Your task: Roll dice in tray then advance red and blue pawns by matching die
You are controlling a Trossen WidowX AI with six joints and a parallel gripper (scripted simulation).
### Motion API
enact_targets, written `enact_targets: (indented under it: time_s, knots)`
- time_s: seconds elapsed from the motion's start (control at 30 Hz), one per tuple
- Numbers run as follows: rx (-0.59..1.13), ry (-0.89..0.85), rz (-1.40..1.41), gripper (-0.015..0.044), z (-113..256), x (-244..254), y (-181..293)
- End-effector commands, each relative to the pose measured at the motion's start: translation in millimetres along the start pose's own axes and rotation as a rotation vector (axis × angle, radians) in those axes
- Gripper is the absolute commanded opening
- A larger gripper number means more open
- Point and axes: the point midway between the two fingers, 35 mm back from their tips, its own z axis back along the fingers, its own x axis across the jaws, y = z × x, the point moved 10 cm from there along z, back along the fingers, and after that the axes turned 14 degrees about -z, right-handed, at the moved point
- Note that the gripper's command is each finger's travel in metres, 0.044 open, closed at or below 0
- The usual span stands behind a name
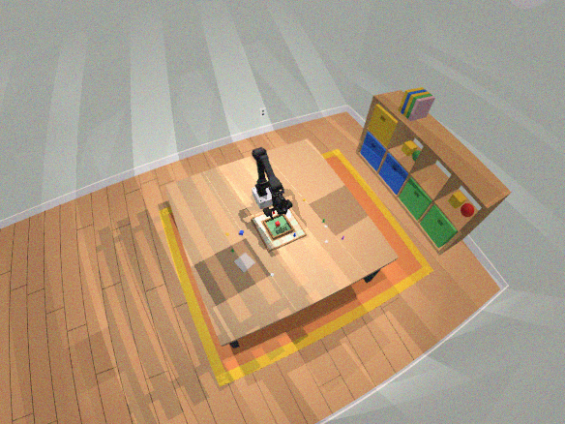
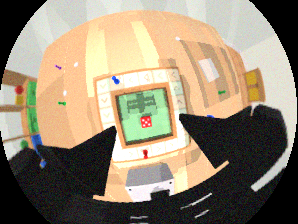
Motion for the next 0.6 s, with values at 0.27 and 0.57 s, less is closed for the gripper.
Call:
enact_targets:
  time_s: [0.27,0.57]
  knots:
    - [0.18,0.051,-0.025,0.0387,-18,-4,-23]
    - [0.206,0.127,-0.342,0.0275,-35,-126,-54]
